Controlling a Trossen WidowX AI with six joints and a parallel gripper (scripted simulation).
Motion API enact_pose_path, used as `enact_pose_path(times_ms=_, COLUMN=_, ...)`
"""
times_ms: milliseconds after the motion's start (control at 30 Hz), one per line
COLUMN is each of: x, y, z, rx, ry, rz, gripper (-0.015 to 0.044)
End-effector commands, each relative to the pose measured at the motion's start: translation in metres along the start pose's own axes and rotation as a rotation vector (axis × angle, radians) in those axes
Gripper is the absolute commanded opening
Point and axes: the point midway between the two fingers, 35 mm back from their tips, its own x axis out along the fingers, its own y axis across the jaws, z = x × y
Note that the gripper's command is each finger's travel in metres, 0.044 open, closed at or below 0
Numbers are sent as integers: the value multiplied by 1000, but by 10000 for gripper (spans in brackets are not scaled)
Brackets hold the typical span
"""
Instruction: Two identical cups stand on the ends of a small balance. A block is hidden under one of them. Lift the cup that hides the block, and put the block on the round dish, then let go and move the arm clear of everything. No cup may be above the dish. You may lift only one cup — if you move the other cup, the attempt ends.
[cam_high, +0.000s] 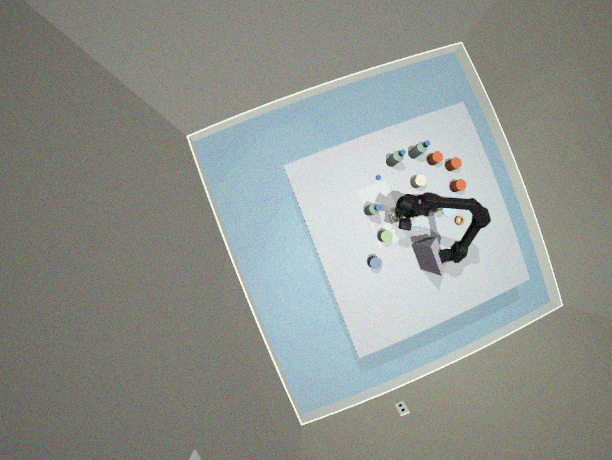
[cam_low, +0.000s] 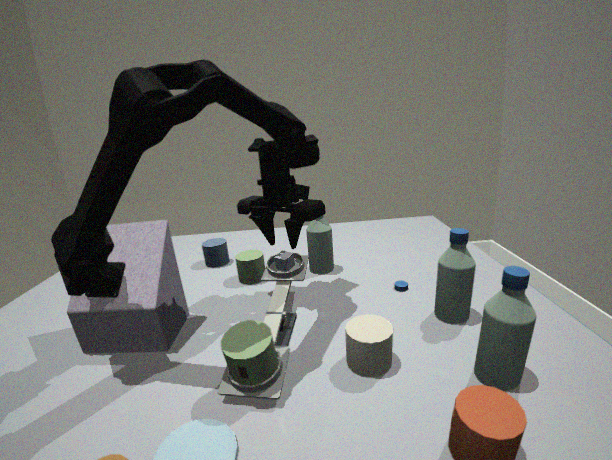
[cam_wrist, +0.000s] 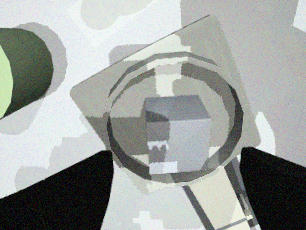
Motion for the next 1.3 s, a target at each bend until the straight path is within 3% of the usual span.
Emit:
enact_pose_path(times_ms=0, x=5, y=0, z=-1, rx=-5, ry=4, rz=-4, gripper=260)
enact_pose_path(times_ms=767, x=40, y=-1, z=-2, rx=-5, ry=5, rz=-5, gripper=260)
enact_pose_path(times_ms=900, x=40, y=-1, z=-2, rx=-5, ry=5, rz=-5, gripper=155)
enact_pose_path(times_ms=1133, x=40, y=-1, z=-2, rx=-5, ry=5, rz=-5, gripper=108)
enact_pose_path(times_ms=1267, x=30, y=-1, z=0, rx=-5, ry=4, rz=-5, gripper=3)
